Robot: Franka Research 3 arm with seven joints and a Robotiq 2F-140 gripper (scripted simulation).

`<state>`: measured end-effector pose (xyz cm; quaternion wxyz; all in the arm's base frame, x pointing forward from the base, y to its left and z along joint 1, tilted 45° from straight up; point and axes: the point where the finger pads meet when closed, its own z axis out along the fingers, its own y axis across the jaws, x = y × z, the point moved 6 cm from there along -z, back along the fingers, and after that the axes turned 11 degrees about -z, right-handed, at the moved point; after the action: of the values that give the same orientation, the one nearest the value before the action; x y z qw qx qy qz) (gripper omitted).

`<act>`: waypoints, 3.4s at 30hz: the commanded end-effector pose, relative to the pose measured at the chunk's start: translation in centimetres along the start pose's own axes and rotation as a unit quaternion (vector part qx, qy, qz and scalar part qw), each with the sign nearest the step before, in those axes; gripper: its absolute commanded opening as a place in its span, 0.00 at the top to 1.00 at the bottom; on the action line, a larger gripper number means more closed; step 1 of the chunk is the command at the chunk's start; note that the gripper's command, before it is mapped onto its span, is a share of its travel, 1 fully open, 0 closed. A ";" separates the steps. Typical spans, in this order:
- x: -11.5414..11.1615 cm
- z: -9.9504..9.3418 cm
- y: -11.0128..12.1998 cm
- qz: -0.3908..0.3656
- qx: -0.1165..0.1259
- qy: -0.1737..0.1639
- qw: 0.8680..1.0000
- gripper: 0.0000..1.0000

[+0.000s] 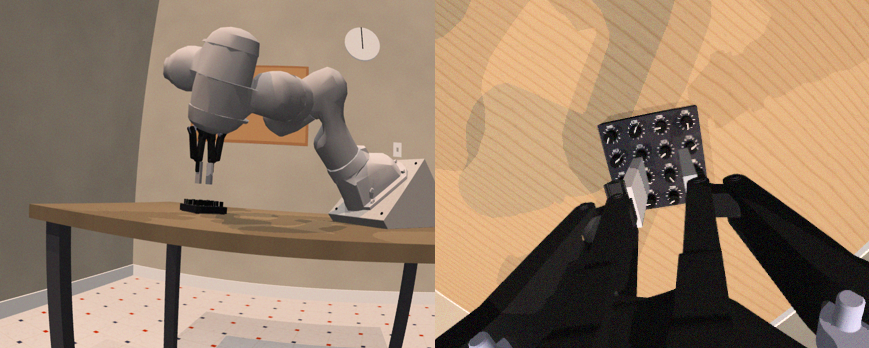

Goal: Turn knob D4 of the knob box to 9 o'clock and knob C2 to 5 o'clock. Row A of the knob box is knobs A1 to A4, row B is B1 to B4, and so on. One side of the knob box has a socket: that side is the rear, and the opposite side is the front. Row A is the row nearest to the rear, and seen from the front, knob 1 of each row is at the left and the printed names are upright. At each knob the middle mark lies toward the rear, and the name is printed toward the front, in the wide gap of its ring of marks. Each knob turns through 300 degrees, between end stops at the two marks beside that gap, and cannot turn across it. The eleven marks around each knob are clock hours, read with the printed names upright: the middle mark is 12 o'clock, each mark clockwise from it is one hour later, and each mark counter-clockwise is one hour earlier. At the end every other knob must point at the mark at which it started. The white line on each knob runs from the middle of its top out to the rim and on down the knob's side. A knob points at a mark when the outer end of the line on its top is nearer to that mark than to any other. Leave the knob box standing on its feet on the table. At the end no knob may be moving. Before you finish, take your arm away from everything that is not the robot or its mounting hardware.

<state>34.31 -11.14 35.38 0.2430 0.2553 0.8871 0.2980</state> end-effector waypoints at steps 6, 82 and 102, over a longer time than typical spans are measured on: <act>-0.1 0.0 0.1 0.011 0.000 0.000 1.000 0.88; -0.1 4.4 0.1 0.011 0.000 0.000 1.000 0.88; -0.1 4.4 0.1 0.011 0.000 0.000 1.000 0.88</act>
<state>36.94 -9.31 32.45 0.2396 0.2635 0.8847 0.3009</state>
